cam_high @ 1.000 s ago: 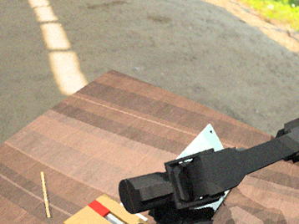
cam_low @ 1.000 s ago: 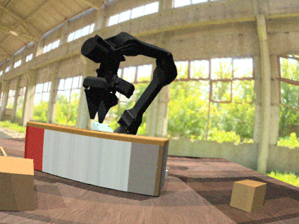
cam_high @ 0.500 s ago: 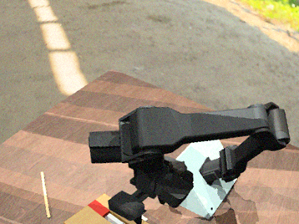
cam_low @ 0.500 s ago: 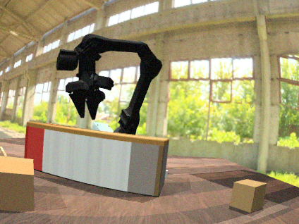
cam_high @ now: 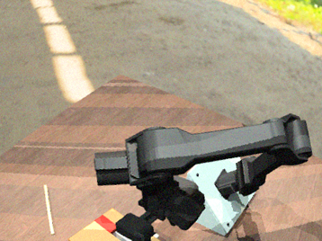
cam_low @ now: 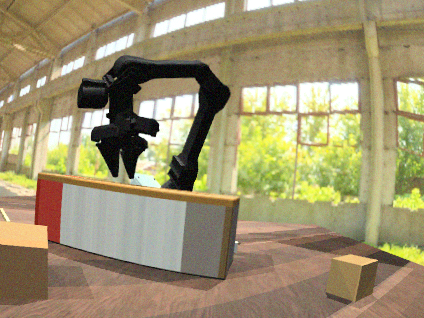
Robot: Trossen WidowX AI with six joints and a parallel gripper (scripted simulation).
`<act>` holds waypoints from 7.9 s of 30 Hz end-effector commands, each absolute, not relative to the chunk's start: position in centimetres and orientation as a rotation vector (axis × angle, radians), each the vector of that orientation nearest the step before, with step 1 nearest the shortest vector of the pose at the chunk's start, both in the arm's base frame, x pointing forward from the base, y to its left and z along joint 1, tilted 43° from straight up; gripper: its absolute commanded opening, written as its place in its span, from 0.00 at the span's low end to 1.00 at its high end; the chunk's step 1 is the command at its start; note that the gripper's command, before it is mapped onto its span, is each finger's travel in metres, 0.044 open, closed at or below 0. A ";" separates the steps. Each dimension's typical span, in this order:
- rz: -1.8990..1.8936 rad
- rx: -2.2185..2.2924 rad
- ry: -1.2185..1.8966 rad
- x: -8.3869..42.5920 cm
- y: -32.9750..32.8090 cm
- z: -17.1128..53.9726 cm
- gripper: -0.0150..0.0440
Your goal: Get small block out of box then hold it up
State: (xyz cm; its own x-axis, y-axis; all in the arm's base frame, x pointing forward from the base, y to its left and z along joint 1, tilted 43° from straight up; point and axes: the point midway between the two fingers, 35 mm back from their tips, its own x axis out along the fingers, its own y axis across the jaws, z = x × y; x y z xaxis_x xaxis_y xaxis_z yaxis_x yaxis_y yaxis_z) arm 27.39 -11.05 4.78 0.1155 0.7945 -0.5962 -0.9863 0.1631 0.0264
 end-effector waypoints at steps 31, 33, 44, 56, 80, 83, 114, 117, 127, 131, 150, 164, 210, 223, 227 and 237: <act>1.363 -0.419 0.543 28.1 -6.6 1.2 0.93; 1.365 -0.424 0.543 28.1 -7.0 1.5 0.93; 1.367 -0.423 0.543 28.3 -5.7 2.5 0.93; 1.367 -0.422 0.542 28.6 -4.2 3.9 0.93; 1.367 -0.420 0.541 29.2 -1.2 6.7 0.93; 1.367 -0.420 0.541 29.2 -1.2 6.7 0.93; 1.367 -0.420 0.540 29.4 -0.5 7.4 0.93; 1.367 -0.420 0.540 29.4 -0.2 7.6 0.93; 1.367 -0.420 0.541 29.4 -0.7 7.2 0.93; 1.367 -0.420 0.541 29.3 -0.7 7.1 0.93; 1.367 -0.420 0.540 29.6 0.5 8.2 0.93; 1.368 -0.419 0.539 29.8 1.5 9.2 0.93; 1.368 -0.419 0.539 29.8 2.5 10.1 0.93; 1.368 -0.419 0.538 30.0 3.5 11.0 0.93; 1.368 -0.418 0.538 30.1 3.7 11.3 0.93; 1.368 -0.418 0.538 30.2 4.4 11.9 0.93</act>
